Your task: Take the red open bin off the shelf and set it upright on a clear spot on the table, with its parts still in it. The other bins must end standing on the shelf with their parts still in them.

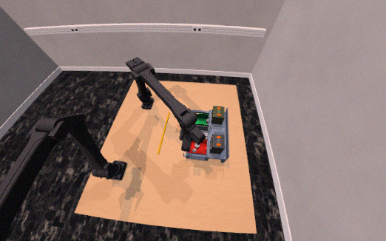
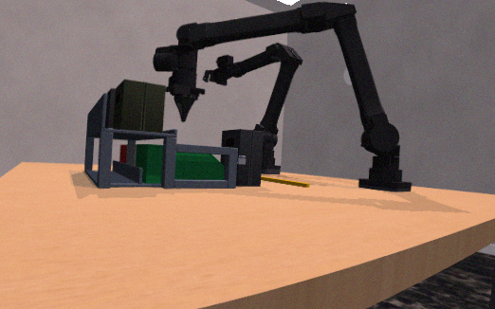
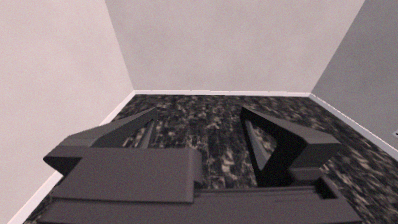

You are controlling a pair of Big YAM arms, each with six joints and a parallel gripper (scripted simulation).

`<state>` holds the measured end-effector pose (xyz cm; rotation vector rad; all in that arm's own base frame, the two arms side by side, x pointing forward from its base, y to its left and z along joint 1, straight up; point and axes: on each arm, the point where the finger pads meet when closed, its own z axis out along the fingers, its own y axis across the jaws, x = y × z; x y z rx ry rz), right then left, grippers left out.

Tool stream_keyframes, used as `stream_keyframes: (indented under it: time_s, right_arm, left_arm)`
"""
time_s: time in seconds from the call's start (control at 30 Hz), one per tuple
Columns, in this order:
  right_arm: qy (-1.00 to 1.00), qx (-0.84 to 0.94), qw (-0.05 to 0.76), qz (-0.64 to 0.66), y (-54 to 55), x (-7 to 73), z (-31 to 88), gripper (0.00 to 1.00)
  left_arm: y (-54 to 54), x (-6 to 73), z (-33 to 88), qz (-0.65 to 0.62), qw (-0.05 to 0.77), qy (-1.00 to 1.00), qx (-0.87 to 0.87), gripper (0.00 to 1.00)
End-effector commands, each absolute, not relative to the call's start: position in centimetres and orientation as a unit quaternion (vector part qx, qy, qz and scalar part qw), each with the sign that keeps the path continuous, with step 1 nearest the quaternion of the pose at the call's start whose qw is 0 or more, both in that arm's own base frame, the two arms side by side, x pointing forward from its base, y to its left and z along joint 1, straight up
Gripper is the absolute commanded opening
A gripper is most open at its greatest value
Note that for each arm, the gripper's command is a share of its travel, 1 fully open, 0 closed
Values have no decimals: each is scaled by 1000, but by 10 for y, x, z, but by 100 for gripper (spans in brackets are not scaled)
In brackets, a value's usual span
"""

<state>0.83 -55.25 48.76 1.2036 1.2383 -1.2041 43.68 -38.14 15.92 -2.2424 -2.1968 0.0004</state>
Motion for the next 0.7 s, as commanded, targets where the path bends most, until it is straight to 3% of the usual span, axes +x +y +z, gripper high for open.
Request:
stream_keyframes:
  time_s: [0.0,0.4,0.67]
  right_arm:
    - [501,499,501,-499,-545,3,501,100]
    - [501,499,501,-499,-545,3,501,100]
    - [501,499,501,-499,-545,3,501,100]
  left_arm:
    - [-394,459,184,-3,-30,-698,-715,0]
    - [-385,449,121,-1,-10,-699,-715,0]
    - [-389,453,152,-4,-41,-698,-715,0]
